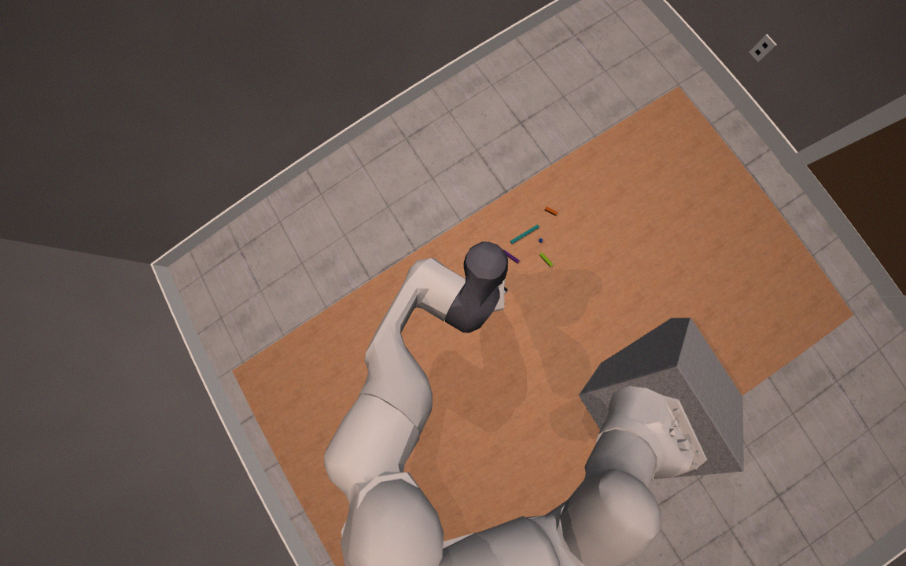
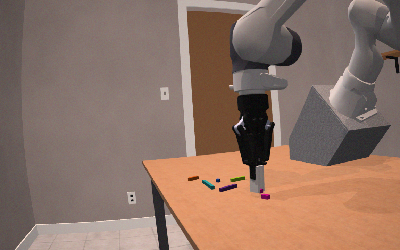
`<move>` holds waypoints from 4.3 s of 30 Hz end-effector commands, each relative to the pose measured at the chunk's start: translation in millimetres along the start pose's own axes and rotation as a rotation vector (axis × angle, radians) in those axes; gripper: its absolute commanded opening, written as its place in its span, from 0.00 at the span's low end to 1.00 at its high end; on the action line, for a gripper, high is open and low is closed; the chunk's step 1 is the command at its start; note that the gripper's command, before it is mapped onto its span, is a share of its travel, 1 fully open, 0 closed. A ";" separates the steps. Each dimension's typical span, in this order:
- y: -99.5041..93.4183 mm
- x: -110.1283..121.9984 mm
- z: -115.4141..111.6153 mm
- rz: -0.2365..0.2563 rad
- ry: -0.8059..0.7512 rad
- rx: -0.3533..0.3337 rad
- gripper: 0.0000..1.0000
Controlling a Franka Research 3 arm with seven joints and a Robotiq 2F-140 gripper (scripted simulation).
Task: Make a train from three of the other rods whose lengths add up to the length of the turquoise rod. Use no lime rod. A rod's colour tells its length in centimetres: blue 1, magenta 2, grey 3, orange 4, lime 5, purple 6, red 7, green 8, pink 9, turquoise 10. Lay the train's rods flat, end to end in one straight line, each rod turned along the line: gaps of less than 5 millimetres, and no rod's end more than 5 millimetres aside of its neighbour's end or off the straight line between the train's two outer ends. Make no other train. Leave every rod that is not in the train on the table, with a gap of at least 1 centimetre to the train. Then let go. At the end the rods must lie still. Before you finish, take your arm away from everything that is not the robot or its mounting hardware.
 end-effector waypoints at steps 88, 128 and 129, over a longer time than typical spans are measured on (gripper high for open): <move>12.7 0.2 -0.2 0.000 -0.009 -0.002 0.10; -71.6 0.2 0.0 0.000 -0.009 -0.002 0.15; -73.8 0.2 0.0 0.000 -0.009 -0.002 0.15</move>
Point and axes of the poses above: the point where the finger pads meet when closed, its own y axis out along the fingers, its own x axis across the jaws, z = x × y, the point moved 3 cm from there along -y, back along the fingers, and after that the axes turned 3 degrees about y, right-handed, at the moved point
